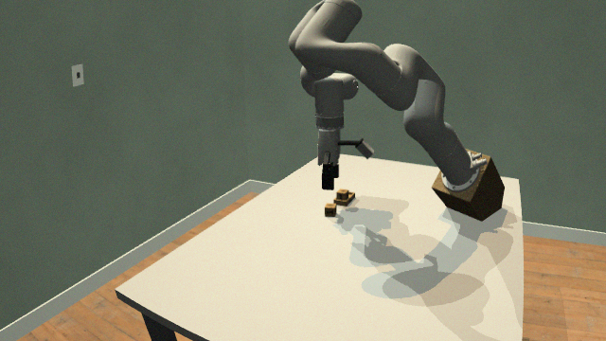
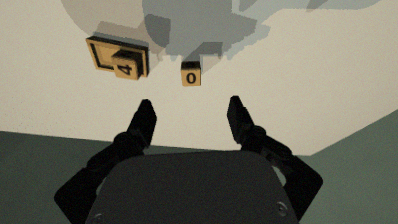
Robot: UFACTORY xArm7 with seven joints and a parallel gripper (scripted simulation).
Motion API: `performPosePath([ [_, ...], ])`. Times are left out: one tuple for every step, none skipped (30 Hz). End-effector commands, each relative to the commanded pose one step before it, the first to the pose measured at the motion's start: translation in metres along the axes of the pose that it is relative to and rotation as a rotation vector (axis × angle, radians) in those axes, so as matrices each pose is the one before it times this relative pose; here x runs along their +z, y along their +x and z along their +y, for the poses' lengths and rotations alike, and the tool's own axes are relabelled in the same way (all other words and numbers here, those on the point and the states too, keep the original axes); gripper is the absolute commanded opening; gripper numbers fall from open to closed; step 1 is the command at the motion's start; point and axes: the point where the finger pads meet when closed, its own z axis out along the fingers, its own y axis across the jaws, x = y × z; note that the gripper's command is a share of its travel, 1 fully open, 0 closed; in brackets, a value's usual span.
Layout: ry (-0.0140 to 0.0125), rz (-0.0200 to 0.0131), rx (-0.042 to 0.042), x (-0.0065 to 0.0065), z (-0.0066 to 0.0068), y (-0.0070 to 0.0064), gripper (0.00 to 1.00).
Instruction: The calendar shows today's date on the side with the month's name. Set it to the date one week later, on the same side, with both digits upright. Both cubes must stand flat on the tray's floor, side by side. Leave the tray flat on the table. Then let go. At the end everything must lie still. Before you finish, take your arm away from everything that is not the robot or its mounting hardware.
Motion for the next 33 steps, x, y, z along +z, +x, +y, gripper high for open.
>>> performPosePath([
  [0.00187, -0.00250, 0.00026, -0.00097, -0.00075, -0.00065, 1.00],
  [0.00000, 0.00000, 0.00000, 0.00000, 0.00000, 0.00000, 1.00],
  [0.00000, 0.00000, 0.00000, 0.00000, 0.00000, 0.00000, 1.00],
  [0.00000, 0.00000, 0.00000, 0.00000, 0.00000, 0.00000, 0.47],
  [0.00000, 0.00000, 0.00000, 0.00000, 0.00000, 0.00000, 0.47],
  [0.00000, 0.00000, 0.00000, 0.00000, 0.00000, 0.00000, 0.47],
  [0.00000, 0.00000, 0.00000, 0.00000, 0.00000, 0.00000, 0.47],
  [0.00000, 0.00000, 0.00000, 0.00000, 0.00000, 0.00000, 0.47],
  [0.00000, 0.00000, 0.00000, 0.00000, 0.00000, 0.00000, 0.47],
  [0.00000, 0.00000, 0.00000, 0.00000, 0.00000, 0.00000, 0.47],
  [0.00000, 0.00000, 0.00000, 0.00000, 0.00000, 0.00000, 0.47],
  [0.00000, 0.00000, 0.00000, 0.00000, 0.00000, 0.00000, 0.47],
  [0.00000, 0.00000, 0.00000, 0.00000, 0.00000, 0.00000, 0.47],
  [0.00000, 0.00000, 0.00000, 0.00000, 0.00000, 0.00000, 0.47],
  [0.00000, 0.00000, 0.00000, 0.00000, 0.00000, 0.00000, 0.47],
  [0.00000, 0.00000, 0.00000, 0.00000, 0.00000, 0.00000, 0.47],
  [0.00000, 0.00000, 0.00000, 0.00000, 0.00000, 0.00000, 0.47],
  [0.00000, 0.00000, 0.00000, 0.00000, 0.00000, 0.00000, 0.47],
  [0.00000, 0.00000, 0.00000, 0.00000, 0.00000, 0.00000, 0.47],
  [0.00000, 0.00000, 0.00000, 0.00000, 0.00000, 0.00000, 0.47],
  [0.00000, 0.00000, 0.00000, 0.00000, 0.00000, 0.00000, 0.47],
  [0.00000, 0.00000, 0.00000, 0.00000, 0.00000, 0.00000, 0.47],
  [0.00000, 0.00000, 0.00000, 0.00000, 0.00000, 0.00000, 0.47],
  [0.00000, 0.00000, 0.00000, 0.00000, 0.00000, 0.00000, 0.47],
  [0.00000, 0.00000, 0.00000, 0.00000, 0.00000, 0.00000, 0.47],
  [0.00000, 0.00000, 0.00000, 0.00000, 0.00000, 0.00000, 0.47],
  [0.00000, 0.00000, 0.00000, 0.00000, 0.00000, 0.00000, 0.47],
  [0.00000, 0.00000, 0.00000, 0.00000, 0.00000, 0.00000, 0.47],
  [0.00000, 0.00000, 0.00000, 0.00000, 0.00000, 0.00000, 0.47],
  [0.00000, 0.00000, 0.00000, 0.00000, 0.00000, 0.00000, 0.47],
  [0.00000, 0.00000, 0.00000, 0.00000, 0.00000, 0.00000, 0.47],
  [0.00000, 0.00000, 0.00000, 0.00000, 0.00000, 0.00000, 0.47],
  [0.00000, 0.00000, 0.00000, 0.00000, 0.00000, 0.00000, 0.47],
])
